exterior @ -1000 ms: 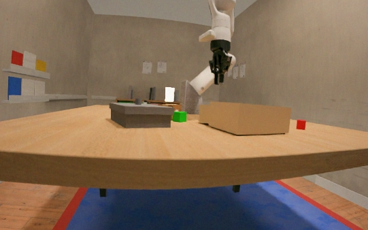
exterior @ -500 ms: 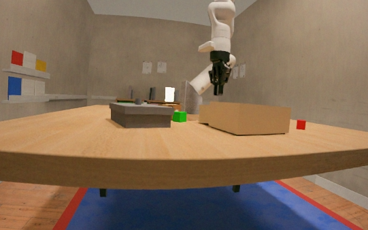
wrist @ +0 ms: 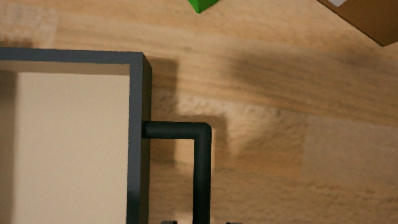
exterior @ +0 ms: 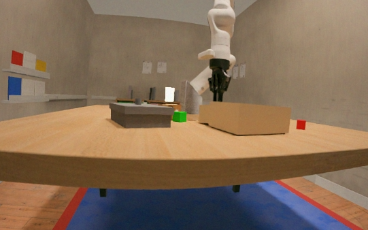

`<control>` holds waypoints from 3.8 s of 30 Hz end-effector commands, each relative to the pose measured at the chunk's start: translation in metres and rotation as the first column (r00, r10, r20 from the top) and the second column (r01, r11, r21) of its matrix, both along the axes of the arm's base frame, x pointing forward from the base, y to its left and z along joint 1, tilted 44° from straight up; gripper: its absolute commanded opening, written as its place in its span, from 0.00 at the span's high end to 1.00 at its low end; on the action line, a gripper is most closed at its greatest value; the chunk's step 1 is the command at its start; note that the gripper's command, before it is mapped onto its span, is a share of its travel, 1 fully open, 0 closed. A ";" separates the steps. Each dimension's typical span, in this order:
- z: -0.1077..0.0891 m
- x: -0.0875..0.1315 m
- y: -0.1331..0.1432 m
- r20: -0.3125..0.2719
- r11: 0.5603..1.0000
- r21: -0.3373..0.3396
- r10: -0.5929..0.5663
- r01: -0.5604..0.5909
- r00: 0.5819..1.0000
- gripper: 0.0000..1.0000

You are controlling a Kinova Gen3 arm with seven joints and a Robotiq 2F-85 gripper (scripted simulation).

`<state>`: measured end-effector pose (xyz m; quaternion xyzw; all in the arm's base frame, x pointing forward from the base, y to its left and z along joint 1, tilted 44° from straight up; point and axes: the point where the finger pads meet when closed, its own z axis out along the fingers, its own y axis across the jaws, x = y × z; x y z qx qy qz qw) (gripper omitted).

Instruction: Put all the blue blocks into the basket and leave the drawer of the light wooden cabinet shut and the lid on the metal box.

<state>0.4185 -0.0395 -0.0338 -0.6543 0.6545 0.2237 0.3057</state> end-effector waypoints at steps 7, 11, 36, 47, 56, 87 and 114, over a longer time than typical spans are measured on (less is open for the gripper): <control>-0.003 0.001 0.002 0.001 1.000 -0.001 -0.001 0.001 1.000 0.70; -0.003 0.001 0.002 0.001 1.000 -0.001 -0.001 0.001 1.000 0.70; -0.003 0.001 0.002 0.001 1.000 -0.001 -0.001 0.001 1.000 0.70; -0.004 0.002 0.003 0.001 1.000 -0.001 -0.001 0.001 1.000 0.70; -0.008 0.002 0.006 0.001 1.000 -0.001 -0.001 0.001 1.000 0.70; -0.023 0.004 0.021 0.001 1.000 -0.001 -0.001 0.001 1.000 0.70; -0.024 0.005 0.022 0.001 1.000 -0.001 -0.001 0.001 1.000 0.70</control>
